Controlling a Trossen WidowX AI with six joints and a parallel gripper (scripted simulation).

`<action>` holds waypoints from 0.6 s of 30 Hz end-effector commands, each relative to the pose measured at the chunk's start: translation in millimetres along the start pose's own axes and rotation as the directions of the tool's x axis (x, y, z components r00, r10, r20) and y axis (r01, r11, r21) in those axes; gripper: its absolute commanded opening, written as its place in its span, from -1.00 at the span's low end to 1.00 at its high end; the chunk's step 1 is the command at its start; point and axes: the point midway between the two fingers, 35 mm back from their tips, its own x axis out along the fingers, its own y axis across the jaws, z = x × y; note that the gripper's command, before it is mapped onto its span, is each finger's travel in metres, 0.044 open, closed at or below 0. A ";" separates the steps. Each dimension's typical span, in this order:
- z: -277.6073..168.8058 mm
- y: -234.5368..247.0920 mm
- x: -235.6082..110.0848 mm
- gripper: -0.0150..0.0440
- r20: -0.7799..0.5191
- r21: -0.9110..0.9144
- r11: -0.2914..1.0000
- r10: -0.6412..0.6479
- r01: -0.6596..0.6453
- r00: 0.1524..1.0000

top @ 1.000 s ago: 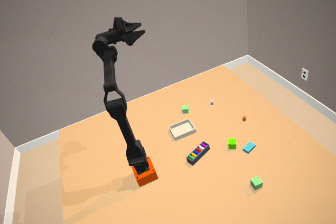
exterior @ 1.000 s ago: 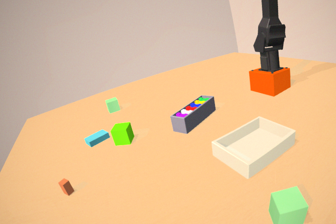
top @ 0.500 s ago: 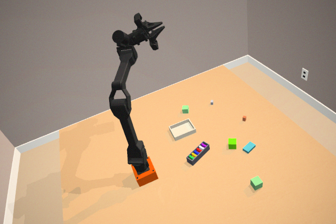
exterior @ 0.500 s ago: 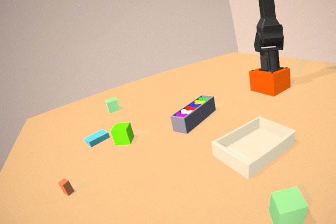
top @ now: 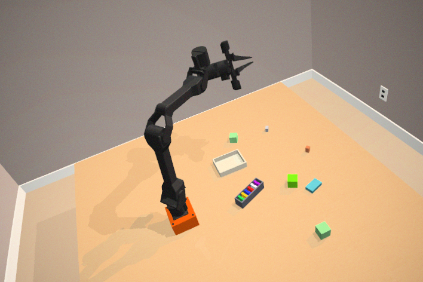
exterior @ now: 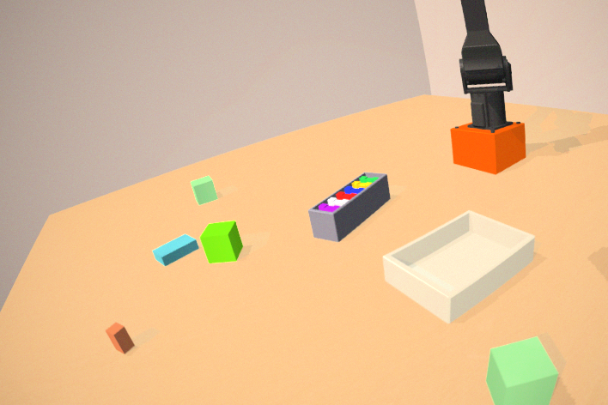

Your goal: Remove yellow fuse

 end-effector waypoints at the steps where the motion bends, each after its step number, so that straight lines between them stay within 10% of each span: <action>1: 5.6 57.0 22.5 -0.25 0.074 -0.129 0.986 0.117 -0.107 0.990; 10: 0.4 211.4 35.9 -0.25 0.220 -0.362 0.847 0.483 -0.389 0.848; 18: -9.6 343.3 -11.8 -0.25 0.343 -0.479 0.617 0.786 -0.624 0.514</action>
